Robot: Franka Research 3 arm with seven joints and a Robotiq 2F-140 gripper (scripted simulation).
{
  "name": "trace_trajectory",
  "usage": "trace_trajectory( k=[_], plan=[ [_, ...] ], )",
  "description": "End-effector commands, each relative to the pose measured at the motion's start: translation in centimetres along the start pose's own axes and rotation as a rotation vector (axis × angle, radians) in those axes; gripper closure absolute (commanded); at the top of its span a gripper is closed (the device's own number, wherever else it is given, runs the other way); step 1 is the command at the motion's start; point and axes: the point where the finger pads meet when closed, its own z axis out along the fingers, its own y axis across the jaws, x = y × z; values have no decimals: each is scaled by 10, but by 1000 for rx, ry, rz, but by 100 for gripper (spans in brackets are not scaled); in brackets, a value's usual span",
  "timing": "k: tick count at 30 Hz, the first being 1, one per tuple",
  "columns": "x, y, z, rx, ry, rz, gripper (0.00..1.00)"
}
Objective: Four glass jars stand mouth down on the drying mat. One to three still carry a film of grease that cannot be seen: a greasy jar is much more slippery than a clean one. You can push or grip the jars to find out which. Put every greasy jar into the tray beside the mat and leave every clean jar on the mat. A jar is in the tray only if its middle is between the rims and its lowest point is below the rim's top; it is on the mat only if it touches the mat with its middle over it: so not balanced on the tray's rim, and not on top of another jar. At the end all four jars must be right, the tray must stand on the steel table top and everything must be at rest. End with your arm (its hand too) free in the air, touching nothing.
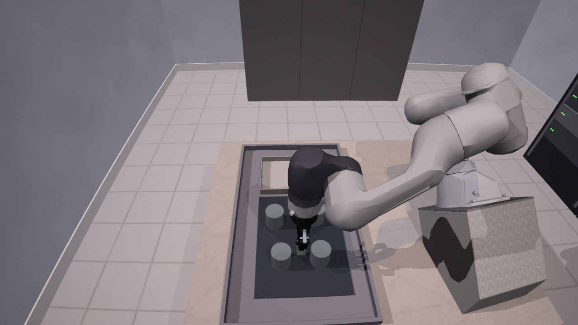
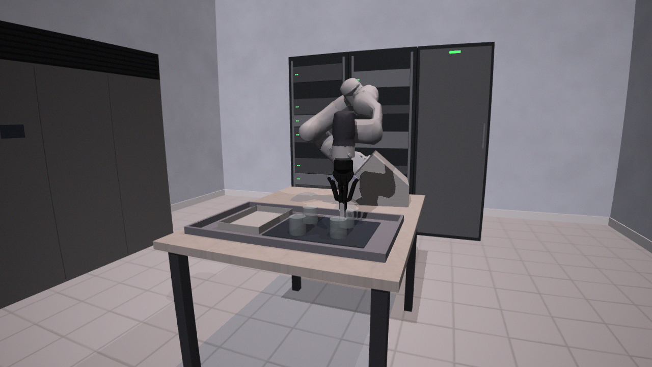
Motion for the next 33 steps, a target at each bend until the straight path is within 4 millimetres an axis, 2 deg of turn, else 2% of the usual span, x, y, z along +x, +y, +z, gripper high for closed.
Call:
trace_trajectory(
  k=[1, 33],
  plan=[
    [-2, 1, 1, -3, -3, 8, 100],
    [-5, 1, 1, -3, -3, 8, 100]
  ],
)
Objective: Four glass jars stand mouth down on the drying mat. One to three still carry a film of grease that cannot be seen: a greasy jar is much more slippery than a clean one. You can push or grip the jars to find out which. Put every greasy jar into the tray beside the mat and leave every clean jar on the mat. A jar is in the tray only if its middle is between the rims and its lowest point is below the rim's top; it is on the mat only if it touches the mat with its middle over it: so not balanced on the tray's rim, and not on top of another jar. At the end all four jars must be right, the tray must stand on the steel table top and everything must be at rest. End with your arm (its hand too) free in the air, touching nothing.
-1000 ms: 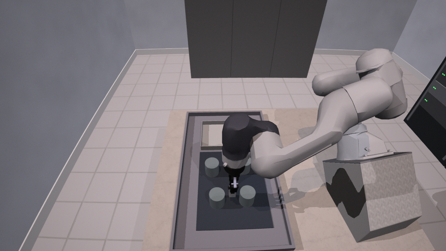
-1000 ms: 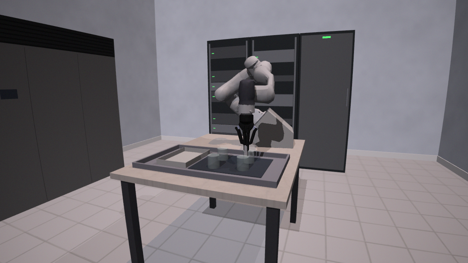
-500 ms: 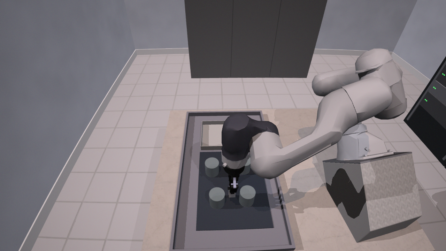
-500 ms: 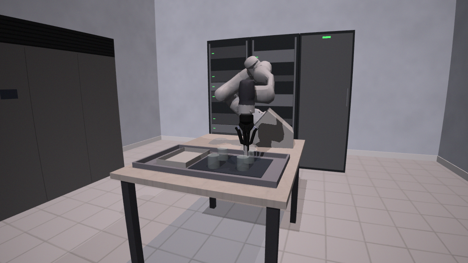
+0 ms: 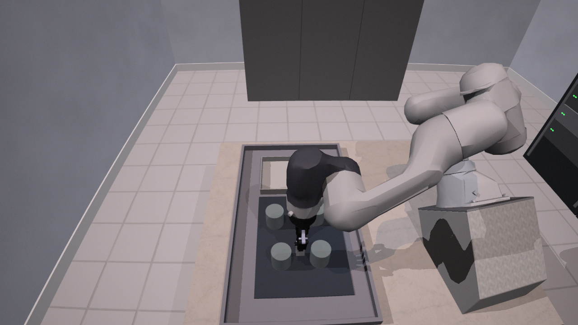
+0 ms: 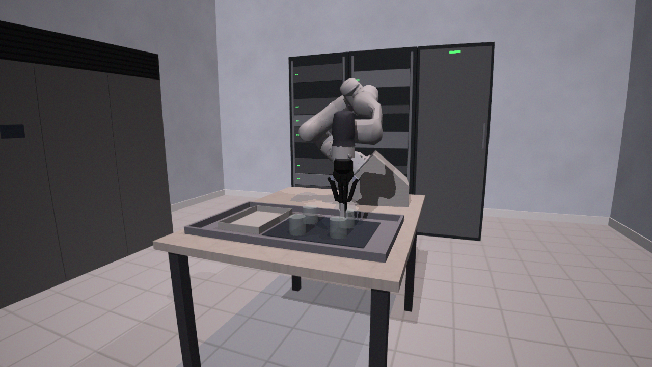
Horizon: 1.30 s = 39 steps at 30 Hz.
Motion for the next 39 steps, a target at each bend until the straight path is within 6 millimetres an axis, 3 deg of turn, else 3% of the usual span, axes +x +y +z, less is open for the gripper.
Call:
trace_trajectory(
  k=[1, 39],
  plan=[
    [-2, -1, 0, 1, -4, 7, 100],
    [-7, -1, 0, 1, -4, 7, 100]
  ],
)
